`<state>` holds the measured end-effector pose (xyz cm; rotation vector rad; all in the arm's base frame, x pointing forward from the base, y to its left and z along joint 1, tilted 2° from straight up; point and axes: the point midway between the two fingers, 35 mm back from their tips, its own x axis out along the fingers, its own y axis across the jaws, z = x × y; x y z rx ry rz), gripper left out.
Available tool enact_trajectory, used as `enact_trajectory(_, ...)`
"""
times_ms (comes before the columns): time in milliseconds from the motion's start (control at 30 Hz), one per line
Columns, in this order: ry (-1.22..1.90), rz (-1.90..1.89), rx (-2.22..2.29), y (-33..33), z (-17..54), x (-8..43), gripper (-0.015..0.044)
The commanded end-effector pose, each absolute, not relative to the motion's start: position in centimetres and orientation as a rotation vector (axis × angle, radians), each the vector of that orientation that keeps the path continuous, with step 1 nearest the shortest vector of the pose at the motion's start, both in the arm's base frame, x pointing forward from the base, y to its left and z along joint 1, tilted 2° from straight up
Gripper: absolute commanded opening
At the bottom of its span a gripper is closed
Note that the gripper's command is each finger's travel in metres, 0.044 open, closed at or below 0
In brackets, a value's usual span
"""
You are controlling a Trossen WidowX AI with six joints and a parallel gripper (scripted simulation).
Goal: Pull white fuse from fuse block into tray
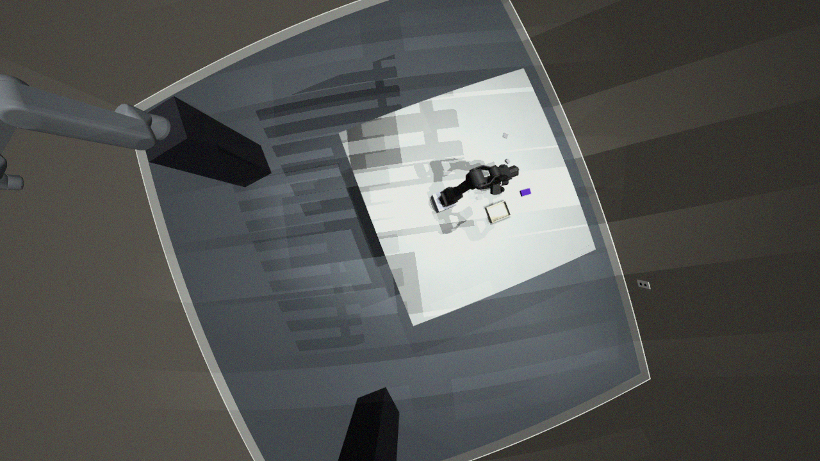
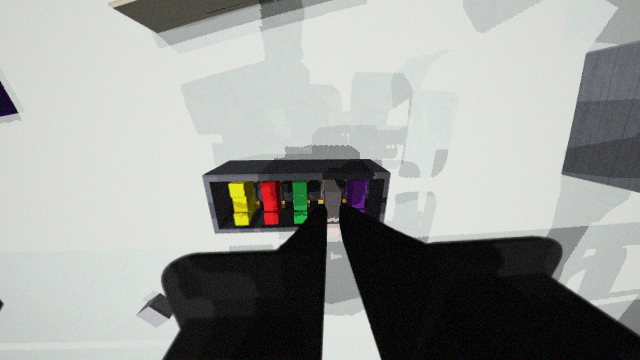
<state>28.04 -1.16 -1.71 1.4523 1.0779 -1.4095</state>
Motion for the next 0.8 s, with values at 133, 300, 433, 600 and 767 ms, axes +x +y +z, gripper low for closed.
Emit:
enact_trajectory(133,1.077,-1.409,1.454,-1.2,-1.3,28.1,0.0)
enact_trajectory(300,1.076,-1.409,1.455,-1.2,-1.0,28.1,0.0)
enact_trajectory(433,1.076,-1.409,1.455,-1.2,-0.8,28.1,0.0)
enact_trajectory(600,1.076,-1.409,1.455,-1.2,-0.6,28.1,0.0)
enact_trajectory(767,1.076,-1.409,1.455,-1.2,-0.3,28.1,0.0)
